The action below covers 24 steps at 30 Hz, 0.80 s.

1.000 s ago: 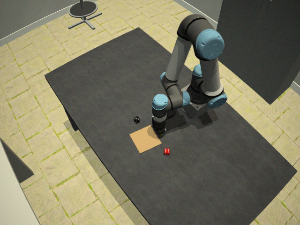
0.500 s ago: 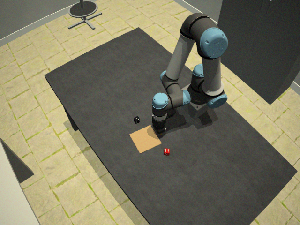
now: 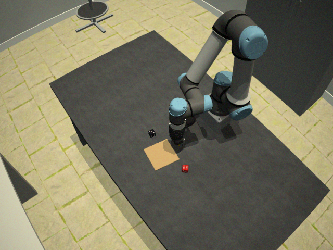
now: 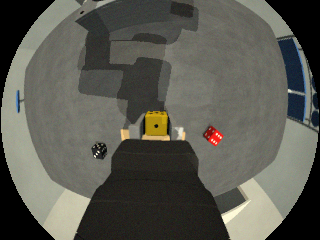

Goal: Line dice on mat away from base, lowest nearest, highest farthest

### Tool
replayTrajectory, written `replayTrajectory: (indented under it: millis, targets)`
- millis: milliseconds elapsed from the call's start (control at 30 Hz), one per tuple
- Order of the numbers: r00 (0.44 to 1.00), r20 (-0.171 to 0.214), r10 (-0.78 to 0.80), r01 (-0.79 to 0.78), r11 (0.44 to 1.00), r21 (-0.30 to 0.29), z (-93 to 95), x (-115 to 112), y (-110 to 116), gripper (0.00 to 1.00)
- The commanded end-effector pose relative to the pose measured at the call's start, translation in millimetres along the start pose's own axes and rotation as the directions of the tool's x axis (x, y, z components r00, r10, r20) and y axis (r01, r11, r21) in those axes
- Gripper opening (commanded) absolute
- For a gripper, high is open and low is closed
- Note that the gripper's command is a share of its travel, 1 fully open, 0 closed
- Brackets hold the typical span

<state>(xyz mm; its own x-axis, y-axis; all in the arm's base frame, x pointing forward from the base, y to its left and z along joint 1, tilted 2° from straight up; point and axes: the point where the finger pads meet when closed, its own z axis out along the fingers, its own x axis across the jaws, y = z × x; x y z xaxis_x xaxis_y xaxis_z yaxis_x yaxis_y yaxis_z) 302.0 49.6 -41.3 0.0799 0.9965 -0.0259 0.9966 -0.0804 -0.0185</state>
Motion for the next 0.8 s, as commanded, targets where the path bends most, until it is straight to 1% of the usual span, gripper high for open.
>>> replayTrajectory:
  millis: [0,67,133,300,433,767]
  targets:
    - [1.0,0.0,0.0,0.0,1.0,-0.002,-21.7,0.0,0.2,0.57]
    - [1.0,0.0,0.0,0.0,1.0,-0.002,-28.6,0.0,0.2,0.57]
    - [1.0,0.0,0.0,0.0,1.0,-0.002,-28.6,0.0,0.2,0.57]
    - [1.0,0.0,0.0,0.0,1.0,-0.002,-43.2,0.0,0.2,0.57]
    - [1.0,0.0,0.0,0.0,1.0,-0.002,-50.7,0.0,0.1,0.57]
    - [1.0,0.0,0.0,0.0,1.0,-0.002,-54.7,0.0,0.1,0.57]
